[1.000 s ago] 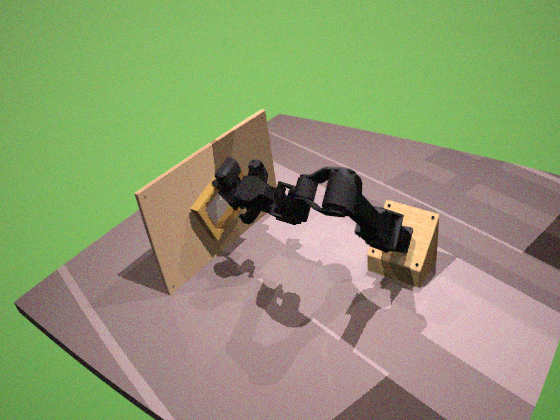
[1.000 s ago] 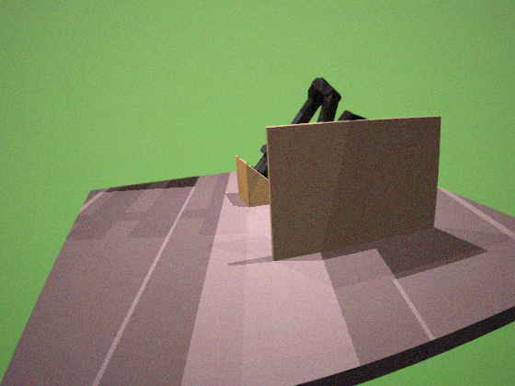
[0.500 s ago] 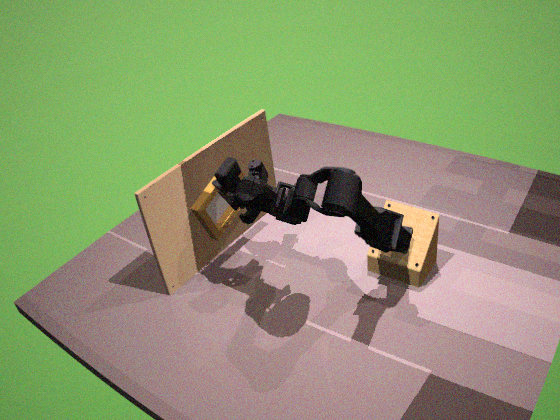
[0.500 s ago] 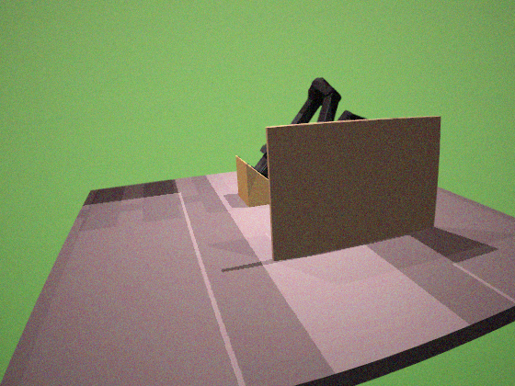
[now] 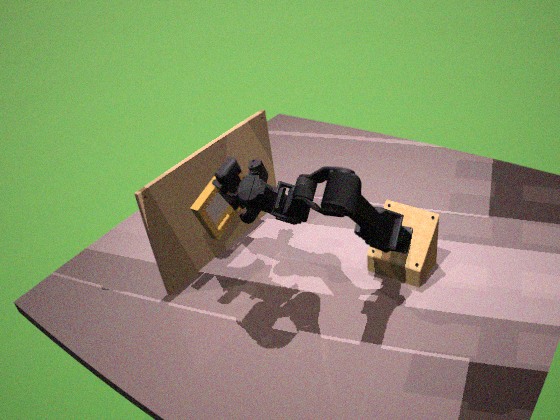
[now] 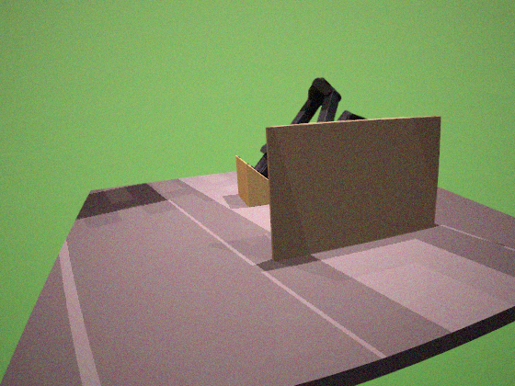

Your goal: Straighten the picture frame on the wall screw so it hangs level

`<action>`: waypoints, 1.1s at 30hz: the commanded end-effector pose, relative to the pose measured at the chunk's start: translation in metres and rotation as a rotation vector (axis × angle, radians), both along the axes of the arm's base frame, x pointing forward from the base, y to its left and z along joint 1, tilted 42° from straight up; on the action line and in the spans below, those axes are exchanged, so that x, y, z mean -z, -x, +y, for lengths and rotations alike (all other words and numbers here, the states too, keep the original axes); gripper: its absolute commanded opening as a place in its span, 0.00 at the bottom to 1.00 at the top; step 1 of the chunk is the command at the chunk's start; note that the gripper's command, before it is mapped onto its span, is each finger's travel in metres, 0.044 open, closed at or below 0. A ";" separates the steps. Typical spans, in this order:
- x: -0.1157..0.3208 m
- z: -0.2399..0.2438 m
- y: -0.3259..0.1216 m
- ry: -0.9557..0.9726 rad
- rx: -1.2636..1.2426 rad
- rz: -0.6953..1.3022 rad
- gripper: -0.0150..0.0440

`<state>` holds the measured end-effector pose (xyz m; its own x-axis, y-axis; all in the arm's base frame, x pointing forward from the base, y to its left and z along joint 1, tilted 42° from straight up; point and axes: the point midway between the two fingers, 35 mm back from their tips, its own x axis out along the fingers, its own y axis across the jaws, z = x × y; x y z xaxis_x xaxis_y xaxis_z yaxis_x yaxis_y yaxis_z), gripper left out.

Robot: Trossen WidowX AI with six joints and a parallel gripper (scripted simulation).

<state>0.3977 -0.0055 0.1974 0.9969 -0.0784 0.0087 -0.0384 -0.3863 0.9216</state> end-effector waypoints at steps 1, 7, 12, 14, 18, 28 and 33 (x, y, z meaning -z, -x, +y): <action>-0.002 -0.002 0.000 -0.003 0.006 -0.007 0.25; -0.001 -0.003 0.000 -0.003 0.006 -0.007 0.25; 0.000 -0.005 0.000 -0.003 0.006 -0.007 0.25; 0.001 -0.006 0.000 -0.003 0.006 -0.007 0.25; 0.000 -0.007 0.000 -0.003 0.006 -0.007 0.25; 0.001 -0.007 0.000 -0.003 0.006 -0.007 0.25; 0.001 -0.007 0.000 -0.003 0.006 -0.007 0.25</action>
<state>0.3975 -0.0106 0.1952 0.9969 -0.0787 0.0098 -0.0396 -0.3861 0.9216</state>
